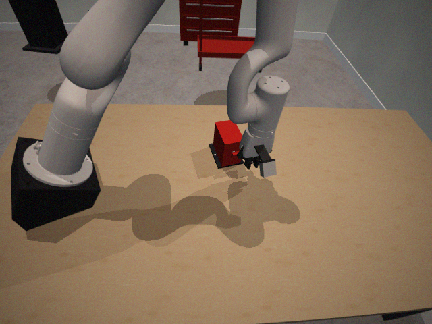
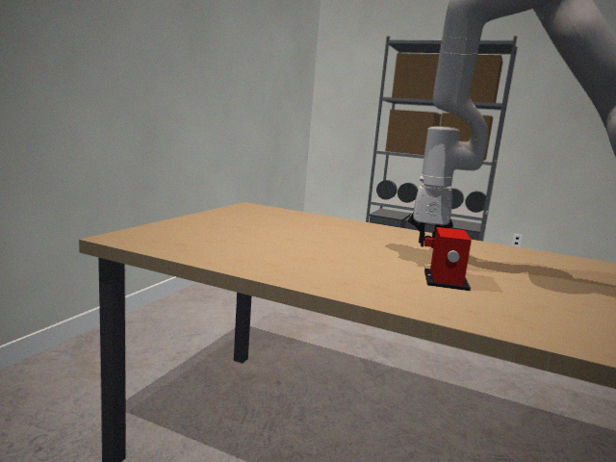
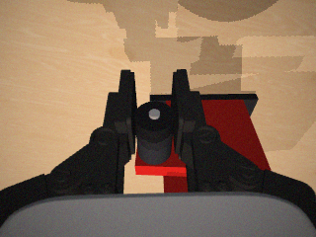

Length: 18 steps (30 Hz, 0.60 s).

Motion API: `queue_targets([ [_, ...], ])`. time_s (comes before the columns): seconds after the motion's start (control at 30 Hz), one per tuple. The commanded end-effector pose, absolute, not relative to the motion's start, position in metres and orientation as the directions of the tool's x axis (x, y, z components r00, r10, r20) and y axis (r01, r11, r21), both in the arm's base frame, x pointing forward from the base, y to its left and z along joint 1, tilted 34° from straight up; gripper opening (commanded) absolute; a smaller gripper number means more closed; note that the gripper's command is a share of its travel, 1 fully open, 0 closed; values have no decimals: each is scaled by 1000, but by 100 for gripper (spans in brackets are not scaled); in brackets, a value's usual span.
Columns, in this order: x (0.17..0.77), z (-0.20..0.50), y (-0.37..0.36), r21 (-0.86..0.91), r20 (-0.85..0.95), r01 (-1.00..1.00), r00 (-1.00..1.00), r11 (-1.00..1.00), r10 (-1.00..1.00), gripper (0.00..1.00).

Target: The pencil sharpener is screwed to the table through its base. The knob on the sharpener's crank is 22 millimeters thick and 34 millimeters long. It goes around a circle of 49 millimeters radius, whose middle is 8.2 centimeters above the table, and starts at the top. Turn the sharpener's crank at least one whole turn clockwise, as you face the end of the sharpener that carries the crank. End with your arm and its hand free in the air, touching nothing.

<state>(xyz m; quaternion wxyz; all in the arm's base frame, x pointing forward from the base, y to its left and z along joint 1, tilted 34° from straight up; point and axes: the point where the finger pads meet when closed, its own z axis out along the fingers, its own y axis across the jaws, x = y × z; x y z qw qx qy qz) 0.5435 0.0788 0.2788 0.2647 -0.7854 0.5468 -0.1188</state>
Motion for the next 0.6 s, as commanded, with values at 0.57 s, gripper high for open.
queue_targets([
  [0.57, 546, 274, 80, -547, -102, -795, 374, -262, -922, 0],
])
